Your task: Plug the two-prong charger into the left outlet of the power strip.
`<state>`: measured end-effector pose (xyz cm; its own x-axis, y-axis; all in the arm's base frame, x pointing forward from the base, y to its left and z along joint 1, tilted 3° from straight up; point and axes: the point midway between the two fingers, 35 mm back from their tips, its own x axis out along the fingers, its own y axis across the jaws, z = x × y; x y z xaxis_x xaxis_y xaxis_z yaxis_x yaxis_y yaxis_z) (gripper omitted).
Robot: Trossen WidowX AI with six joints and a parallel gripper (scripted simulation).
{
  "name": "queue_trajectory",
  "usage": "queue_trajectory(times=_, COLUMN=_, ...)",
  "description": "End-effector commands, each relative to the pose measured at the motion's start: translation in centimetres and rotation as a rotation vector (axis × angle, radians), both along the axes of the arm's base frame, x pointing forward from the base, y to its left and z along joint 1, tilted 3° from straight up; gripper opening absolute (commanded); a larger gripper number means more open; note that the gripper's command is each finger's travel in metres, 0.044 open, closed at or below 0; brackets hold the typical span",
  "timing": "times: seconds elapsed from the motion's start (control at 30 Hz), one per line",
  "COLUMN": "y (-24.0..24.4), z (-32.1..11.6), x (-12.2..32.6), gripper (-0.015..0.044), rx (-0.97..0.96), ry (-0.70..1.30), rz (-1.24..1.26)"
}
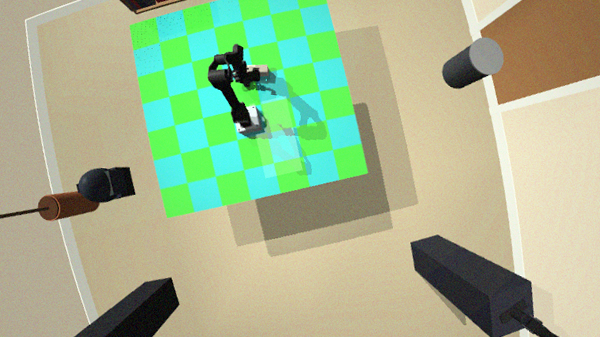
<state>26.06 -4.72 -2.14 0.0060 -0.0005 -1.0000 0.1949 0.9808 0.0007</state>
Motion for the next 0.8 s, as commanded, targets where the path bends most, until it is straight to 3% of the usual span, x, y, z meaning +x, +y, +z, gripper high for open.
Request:
queue_trajectory(times=0.0, y=0.04, z=0.06, x=0.17, gripper=0.0, rx=0.004, ry=-0.001, rz=-0.003)
queue_trajectory(times=0.77, y=-0.03, z=0.07, x=0.49, gripper=0.0, rx=0.004, ry=-0.001, rz=-0.003)
